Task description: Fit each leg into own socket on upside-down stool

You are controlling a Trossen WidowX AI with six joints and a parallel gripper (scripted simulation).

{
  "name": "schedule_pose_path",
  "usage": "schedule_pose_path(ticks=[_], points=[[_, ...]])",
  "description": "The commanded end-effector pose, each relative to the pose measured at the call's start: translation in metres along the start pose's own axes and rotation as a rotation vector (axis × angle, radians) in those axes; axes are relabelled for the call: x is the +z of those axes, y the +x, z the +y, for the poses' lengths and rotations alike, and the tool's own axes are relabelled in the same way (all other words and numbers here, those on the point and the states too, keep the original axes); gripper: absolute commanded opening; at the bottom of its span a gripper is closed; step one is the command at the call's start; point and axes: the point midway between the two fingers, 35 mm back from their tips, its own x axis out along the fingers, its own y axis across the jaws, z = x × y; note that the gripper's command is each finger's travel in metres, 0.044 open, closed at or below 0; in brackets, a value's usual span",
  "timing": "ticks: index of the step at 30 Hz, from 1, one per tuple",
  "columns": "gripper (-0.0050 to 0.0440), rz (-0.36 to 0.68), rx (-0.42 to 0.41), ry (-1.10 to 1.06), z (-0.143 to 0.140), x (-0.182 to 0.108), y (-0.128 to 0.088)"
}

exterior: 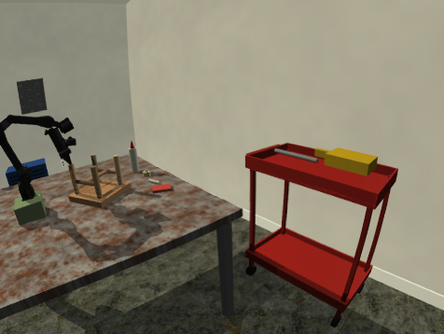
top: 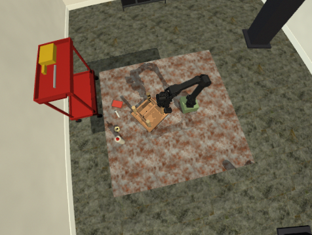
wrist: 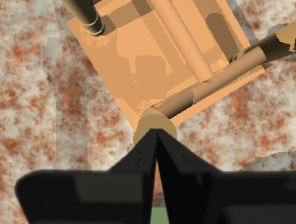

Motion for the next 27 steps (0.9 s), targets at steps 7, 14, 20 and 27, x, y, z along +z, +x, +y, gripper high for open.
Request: schedule_pose_path(ticks=[7, 14, 20, 27], points=[[0.0, 0.045, -0.004, -0.004, -0.0003, -0.0061, 0.0198], [0.0, 0.045, -0.004, -0.004, -0.0003, -0.0061, 0.0199], [0.0, 0.045, -0.004, -0.004, -0.0003, -0.0063, 0.0204], [0.0, 0.045, -0.004, -0.004, -0.0003, -0.0066, 0.0213]])
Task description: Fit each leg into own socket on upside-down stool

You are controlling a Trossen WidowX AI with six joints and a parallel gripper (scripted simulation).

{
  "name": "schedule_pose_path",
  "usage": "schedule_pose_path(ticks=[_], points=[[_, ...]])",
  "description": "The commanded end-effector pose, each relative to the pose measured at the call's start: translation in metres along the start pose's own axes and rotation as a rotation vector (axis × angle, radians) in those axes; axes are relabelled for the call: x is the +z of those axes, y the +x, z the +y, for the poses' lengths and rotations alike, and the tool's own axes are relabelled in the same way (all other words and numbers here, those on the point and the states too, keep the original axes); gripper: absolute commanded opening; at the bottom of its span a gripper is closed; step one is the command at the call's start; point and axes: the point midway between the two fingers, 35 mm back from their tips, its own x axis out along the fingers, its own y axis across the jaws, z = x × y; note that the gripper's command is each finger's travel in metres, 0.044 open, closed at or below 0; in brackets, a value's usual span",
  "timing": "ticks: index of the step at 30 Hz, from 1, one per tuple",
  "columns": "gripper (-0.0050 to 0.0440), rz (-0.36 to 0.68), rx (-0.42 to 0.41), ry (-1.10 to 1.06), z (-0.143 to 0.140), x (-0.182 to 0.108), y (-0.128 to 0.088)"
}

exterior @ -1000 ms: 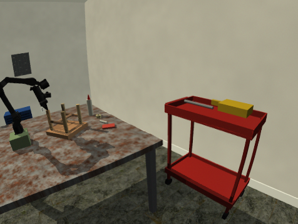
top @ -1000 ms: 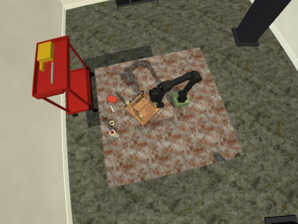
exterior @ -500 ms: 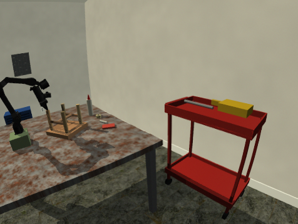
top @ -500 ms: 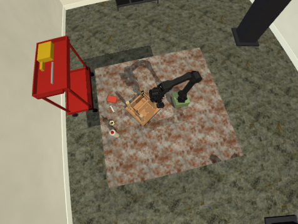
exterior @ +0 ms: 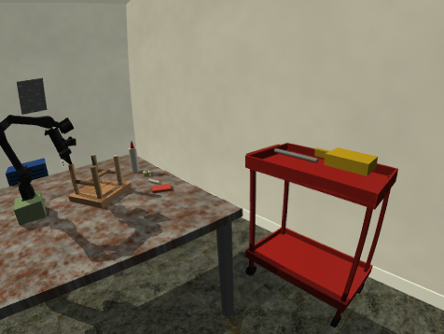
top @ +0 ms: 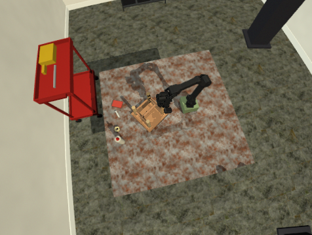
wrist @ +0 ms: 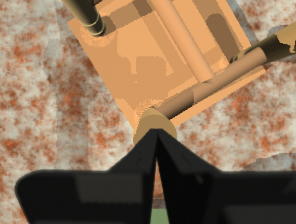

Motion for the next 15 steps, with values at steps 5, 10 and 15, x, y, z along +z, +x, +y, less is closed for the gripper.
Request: schedule_pose_path(ticks=[5, 10, 15], points=[[0.0, 0.05, -0.006, -0.003, -0.0006, -0.0069, 0.0209], [0.0, 0.05, -0.006, -0.003, -0.0007, -0.0069, 0.0209], [0.0, 0.05, -0.006, -0.003, -0.0007, -0.0071, 0.0215]])
